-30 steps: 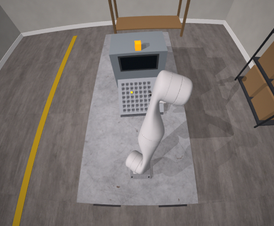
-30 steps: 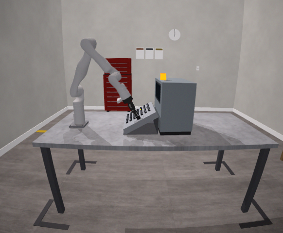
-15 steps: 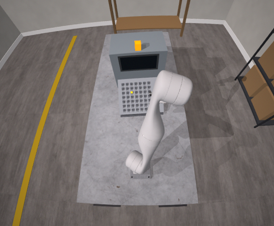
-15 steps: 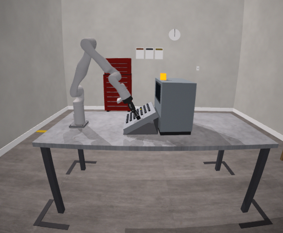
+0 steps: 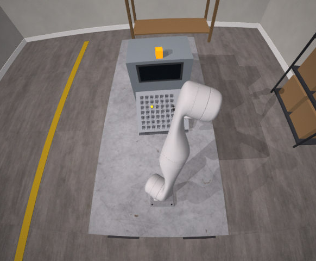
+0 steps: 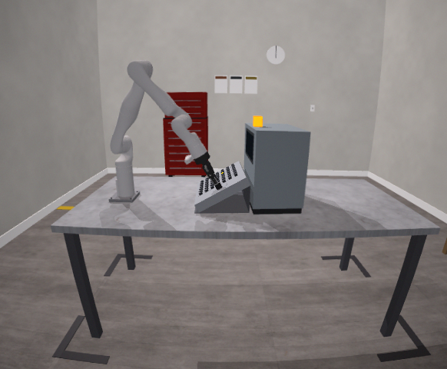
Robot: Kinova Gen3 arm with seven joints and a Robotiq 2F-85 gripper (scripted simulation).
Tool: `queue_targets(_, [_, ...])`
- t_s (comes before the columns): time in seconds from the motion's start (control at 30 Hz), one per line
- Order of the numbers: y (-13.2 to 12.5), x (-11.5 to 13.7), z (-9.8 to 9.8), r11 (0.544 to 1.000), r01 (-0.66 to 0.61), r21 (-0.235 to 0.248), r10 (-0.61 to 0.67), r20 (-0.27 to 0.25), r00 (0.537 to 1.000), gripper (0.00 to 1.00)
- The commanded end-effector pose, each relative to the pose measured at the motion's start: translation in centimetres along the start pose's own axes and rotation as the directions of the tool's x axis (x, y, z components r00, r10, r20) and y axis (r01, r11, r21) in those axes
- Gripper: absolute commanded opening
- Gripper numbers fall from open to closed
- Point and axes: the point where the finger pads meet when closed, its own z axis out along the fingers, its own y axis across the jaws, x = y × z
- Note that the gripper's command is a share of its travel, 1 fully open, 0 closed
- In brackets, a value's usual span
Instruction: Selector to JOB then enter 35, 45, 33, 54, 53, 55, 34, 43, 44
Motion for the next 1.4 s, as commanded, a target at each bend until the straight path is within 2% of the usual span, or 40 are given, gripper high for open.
queue_targets(0.0, [-0.1,-0.3,0.3,1.0,-0.009,0.003,0.009,0.006,1.0,0.6])
queue_targets(0.6, [-0.1,-0.3,1.7,1.0,-0.009,0.002,0.009,0.006,1.0,0.6])
queue_targets(1.37, [-0.1,-0.2,2.2,1.0,-0.009,0.001,0.009,0.003,1.0,0.6])
